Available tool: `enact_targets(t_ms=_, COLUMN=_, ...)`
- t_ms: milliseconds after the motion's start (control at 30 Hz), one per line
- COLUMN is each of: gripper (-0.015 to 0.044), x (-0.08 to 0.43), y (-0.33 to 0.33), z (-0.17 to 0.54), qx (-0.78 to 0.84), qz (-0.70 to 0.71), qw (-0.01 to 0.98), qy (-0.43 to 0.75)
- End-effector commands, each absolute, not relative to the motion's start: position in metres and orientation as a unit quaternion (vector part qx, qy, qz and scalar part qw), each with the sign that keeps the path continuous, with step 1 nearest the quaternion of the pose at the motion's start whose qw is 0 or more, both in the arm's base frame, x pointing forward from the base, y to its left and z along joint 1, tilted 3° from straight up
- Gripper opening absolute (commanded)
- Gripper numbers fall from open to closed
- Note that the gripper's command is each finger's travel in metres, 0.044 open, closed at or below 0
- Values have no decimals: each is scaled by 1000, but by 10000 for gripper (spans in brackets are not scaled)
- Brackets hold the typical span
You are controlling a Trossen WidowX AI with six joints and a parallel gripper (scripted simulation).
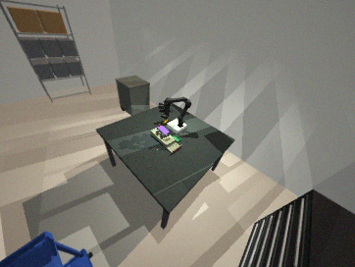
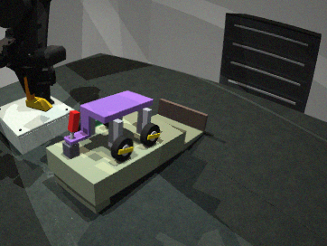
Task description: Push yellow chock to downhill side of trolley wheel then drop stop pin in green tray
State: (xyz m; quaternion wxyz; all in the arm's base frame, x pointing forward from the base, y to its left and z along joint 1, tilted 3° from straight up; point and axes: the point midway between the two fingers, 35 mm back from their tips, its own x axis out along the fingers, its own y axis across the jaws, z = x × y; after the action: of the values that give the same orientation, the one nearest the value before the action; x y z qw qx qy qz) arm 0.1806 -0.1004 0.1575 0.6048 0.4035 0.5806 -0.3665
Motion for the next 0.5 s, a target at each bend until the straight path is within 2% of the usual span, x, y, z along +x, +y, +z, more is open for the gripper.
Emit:
enact_targets(t_ms=0, gripper=0, x=181, y=-100, z=158, qx=365, qz=-328, qw=631, qy=601)
enact_targets(t_ms=467, gripper=0, x=181, y=-100, z=158, qx=206, qz=-178, qw=699, qy=661)
